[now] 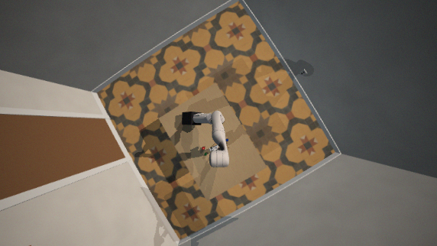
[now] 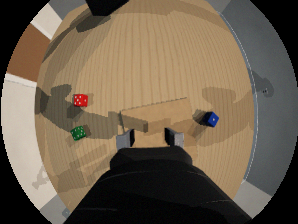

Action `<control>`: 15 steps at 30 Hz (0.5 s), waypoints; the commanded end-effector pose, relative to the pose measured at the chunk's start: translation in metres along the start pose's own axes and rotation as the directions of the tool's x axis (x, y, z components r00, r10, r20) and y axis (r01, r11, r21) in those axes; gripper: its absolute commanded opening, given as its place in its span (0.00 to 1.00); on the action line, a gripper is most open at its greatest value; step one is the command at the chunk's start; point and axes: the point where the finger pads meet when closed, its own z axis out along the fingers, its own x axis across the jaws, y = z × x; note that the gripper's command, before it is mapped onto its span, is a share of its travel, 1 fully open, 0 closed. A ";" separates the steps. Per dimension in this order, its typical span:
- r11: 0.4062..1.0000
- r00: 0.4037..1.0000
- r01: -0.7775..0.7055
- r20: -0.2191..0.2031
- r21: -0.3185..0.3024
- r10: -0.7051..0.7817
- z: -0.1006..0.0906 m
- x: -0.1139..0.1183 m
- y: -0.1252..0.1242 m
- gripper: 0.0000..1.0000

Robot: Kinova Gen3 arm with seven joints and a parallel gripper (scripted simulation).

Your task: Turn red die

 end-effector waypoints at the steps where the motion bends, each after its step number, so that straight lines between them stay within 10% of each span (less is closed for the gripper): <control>1: 1.000 1.000 0.027 0.014 0.009 -0.027 -0.002 0.023 0.003 1.00; 15: 1.000 1.000 0.027 0.014 0.009 -0.027 -0.001 0.107 0.018 1.00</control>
